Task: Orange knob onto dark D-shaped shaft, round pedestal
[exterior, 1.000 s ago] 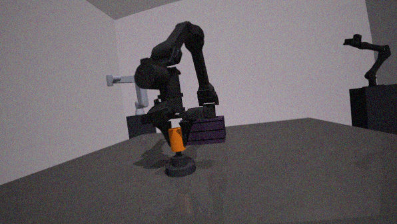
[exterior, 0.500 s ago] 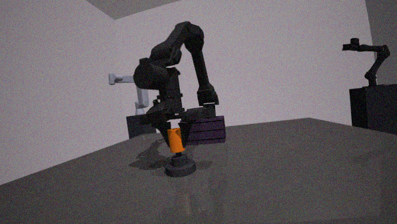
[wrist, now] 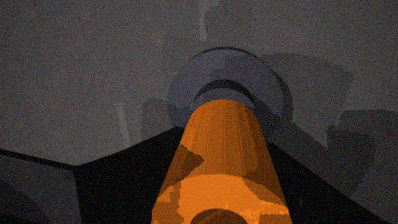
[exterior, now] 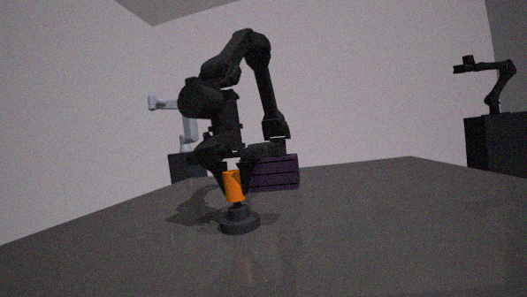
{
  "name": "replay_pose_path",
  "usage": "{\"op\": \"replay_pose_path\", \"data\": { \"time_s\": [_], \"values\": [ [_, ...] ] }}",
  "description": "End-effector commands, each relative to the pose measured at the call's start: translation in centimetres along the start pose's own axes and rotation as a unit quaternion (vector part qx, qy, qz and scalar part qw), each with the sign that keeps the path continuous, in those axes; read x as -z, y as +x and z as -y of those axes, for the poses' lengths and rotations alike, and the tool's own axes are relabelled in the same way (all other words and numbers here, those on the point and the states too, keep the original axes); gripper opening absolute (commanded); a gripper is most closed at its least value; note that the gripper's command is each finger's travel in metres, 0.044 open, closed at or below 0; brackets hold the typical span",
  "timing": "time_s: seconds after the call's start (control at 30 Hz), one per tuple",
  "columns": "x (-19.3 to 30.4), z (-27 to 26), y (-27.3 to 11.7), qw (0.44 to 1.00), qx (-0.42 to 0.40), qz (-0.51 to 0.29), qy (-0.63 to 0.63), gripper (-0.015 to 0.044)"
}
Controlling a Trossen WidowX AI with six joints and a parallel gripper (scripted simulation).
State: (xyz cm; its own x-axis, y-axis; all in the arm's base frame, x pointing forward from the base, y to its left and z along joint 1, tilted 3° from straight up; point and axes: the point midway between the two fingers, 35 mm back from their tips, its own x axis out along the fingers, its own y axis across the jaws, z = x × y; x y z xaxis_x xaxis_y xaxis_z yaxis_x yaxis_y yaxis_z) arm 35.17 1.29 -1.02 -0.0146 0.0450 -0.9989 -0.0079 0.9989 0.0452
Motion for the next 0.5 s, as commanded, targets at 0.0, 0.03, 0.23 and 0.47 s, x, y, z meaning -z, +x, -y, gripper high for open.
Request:
{"op": "replay_pose_path", "data": {
  "time_s": [0.0, 0.03, 0.23, 0.47],
  "values": [
    [-0.02, 0.03, -0.46, 0.999, 0.001, 0.005, 0.034, 0.0],
    [0.03, 0.03, -0.48, 0.999, 0.001, 0.005, 0.054, 0.0],
    [0.32, 0.01, -0.52, 0.995, 0.001, 0.005, 0.096, 0.0],
    [0.24, 0.01, -0.52, 0.995, 0.001, 0.005, 0.096, 0.0]
  ]
}}
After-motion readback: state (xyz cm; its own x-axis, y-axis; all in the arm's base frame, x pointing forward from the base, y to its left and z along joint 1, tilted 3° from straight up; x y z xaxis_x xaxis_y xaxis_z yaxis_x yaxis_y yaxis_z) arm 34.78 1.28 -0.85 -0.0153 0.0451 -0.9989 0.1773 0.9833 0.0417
